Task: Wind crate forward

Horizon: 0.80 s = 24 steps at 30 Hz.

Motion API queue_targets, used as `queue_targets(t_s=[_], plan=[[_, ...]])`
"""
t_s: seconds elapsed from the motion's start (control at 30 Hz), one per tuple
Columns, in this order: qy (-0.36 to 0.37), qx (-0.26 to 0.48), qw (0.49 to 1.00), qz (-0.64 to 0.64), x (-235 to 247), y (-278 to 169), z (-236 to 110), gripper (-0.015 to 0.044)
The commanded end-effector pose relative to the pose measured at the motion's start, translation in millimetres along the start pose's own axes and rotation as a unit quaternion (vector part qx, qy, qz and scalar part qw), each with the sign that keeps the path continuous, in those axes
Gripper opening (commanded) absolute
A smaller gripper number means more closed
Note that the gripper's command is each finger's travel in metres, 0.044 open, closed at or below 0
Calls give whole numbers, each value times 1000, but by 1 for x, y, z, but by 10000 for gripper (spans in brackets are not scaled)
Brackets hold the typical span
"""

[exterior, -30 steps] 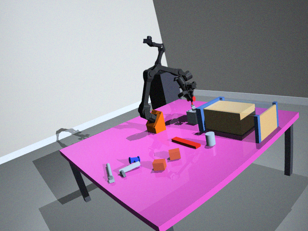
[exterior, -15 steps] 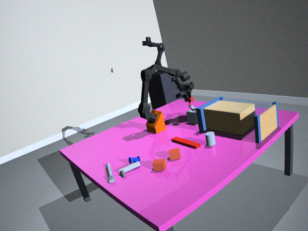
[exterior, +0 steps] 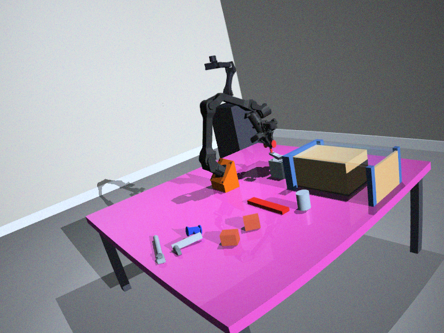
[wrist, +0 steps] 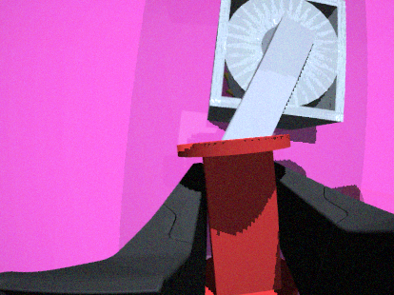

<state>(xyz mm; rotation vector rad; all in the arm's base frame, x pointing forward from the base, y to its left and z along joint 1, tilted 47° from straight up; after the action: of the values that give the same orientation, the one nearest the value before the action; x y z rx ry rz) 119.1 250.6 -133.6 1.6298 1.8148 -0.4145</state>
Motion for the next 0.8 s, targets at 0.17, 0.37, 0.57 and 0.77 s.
queue_targets(t_s=[0.17, 0.37, 0.57, 0.77], plan=[[-16, 4, 1000, -8, -19, -8, -1, 0], [-16, 4, 1000, -8, -26, -9, -2, 0], [-16, 4, 1000, -8, -34, -10, -3, 0], [-16, 4, 1000, -8, -41, -10, -3, 0]])
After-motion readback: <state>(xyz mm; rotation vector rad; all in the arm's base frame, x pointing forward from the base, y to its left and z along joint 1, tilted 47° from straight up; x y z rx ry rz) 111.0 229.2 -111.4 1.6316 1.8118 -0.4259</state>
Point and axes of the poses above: the point midway between the two fingers, 35 mm back from their tips, its own z axis out along the fingers, its own x axis across the jaws, y = z × x, the point moved 3 cm from there along -z, back along the fingers, and after that the axes turned 5 degrees about z, right-handed, at the moved point
